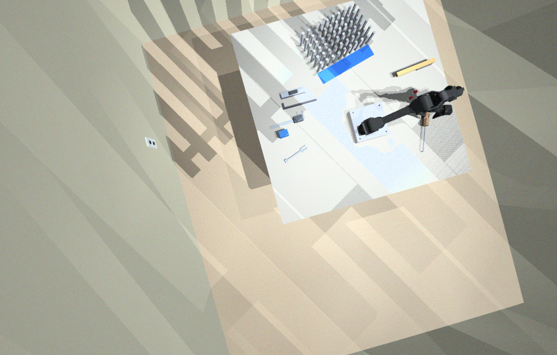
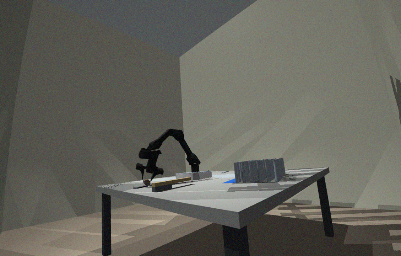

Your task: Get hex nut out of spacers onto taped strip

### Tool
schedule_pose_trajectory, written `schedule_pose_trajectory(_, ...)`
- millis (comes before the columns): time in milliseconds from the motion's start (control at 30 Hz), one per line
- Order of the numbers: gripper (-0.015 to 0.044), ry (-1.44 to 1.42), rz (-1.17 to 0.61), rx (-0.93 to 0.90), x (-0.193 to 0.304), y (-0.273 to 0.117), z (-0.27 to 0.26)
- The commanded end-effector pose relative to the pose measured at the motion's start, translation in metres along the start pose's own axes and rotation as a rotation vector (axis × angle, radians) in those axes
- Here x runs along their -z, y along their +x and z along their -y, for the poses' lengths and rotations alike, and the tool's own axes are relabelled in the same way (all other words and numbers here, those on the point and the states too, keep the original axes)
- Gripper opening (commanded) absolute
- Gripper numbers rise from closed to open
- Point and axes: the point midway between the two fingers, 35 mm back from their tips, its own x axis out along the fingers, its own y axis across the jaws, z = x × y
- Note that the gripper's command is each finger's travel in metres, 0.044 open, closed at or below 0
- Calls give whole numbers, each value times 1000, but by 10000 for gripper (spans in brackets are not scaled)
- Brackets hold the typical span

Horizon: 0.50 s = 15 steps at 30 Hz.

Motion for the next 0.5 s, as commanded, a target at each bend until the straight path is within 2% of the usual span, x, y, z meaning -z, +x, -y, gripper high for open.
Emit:
schedule_pose_trajectory(0, 280, -4, -6, -2, -1, 8, -3)
schedule_pose_trajectory(167, 280, -4, -6, -2, -3, 13, -5)
schedule_pose_trajectory(267, 201, -4, -6, -2, -3, 13, -5)
schedule_pose_trajectory(467, 161, -4, -6, -2, -3, 13, -5)
